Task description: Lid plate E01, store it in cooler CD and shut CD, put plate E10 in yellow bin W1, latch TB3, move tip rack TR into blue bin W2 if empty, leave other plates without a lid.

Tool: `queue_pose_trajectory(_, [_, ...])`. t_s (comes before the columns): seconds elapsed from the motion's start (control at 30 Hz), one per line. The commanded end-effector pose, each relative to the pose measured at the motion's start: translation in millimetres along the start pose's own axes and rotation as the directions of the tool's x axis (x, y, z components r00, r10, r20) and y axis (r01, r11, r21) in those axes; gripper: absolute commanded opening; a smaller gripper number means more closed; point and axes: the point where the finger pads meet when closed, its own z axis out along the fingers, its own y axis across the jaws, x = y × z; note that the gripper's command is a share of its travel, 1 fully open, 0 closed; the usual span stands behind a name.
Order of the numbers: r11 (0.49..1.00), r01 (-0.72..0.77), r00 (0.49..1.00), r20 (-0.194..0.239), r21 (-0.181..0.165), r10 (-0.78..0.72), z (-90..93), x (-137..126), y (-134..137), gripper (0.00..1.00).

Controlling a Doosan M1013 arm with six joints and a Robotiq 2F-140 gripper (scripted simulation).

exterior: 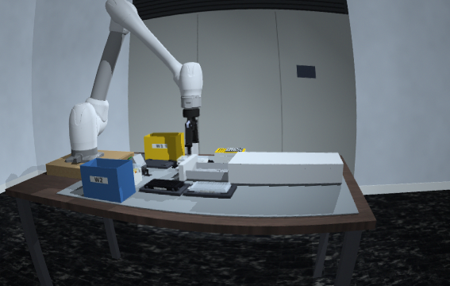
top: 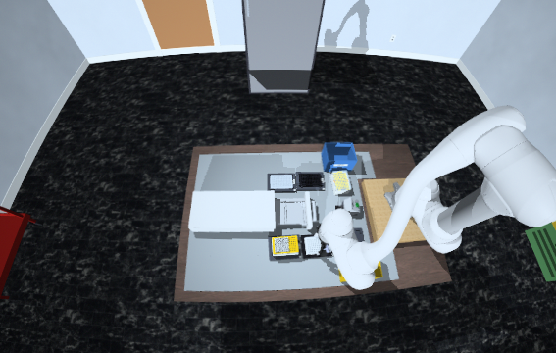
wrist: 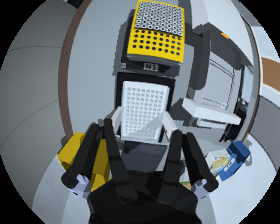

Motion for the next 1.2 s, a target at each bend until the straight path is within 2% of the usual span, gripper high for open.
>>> queue_pose_trajectory(0.0, [1.000,0.000,1.000,0.000,0.000,0.000,-0.1,0.0,0.0,0.00])
queue_pose_trajectory(1.17, [1.000,0.000,1.000,0.000,0.000,0.000,4.2,0.0,0.0,0.00])
